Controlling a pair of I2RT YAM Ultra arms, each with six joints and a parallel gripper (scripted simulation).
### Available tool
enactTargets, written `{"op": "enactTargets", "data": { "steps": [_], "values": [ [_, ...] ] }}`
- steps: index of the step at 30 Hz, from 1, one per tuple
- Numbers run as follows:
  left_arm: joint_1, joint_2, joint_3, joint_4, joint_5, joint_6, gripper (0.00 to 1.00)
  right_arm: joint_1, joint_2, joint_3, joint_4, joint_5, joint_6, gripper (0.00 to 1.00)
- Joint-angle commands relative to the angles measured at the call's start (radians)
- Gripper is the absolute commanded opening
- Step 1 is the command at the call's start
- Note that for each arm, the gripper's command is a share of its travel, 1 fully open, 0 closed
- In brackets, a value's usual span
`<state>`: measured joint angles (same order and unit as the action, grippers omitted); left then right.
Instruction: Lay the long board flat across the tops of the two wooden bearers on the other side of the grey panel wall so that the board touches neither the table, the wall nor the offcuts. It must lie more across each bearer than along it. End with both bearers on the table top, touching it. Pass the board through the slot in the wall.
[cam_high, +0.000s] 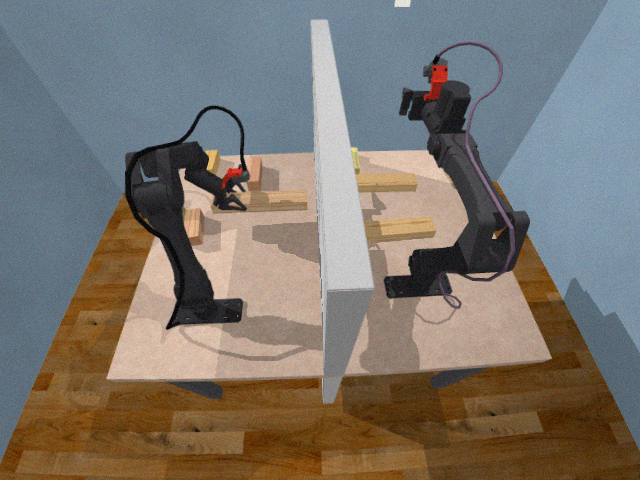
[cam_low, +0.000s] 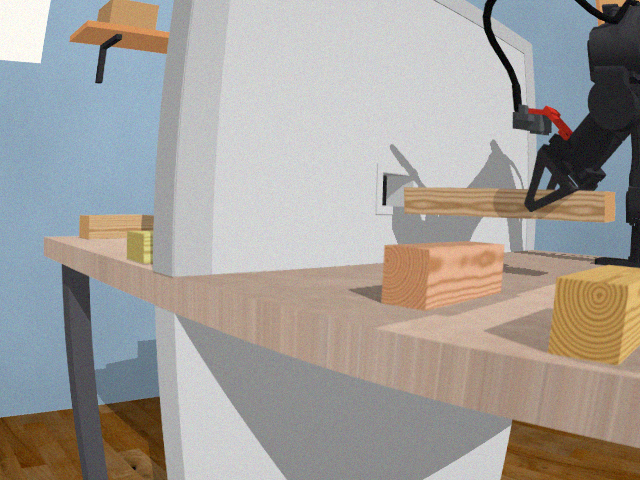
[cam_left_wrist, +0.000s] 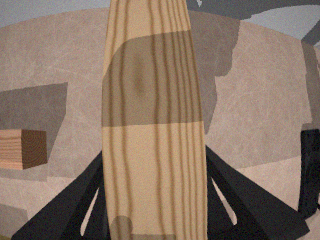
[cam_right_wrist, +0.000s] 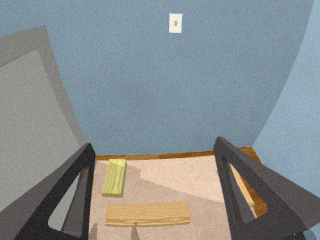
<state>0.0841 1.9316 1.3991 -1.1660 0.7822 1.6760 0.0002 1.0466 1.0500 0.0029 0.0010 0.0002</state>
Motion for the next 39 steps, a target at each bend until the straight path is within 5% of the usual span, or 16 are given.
{"op": "enactTargets", "data": {
  "steps": [1, 39],
  "values": [
    [-0.005, 0.004, 0.066, -0.076, 0.125, 0.062, 0.00, -0.011, -0.026, 0.001, 0.005, -0.009, 0.000, 1.00],
    [-0.011, -0.045, 0.034, -0.013, 0.125, 0.028, 0.00, -0.011, -0.026, 0.001, 0.005, -0.009, 0.000, 1.00]
  ]
}}
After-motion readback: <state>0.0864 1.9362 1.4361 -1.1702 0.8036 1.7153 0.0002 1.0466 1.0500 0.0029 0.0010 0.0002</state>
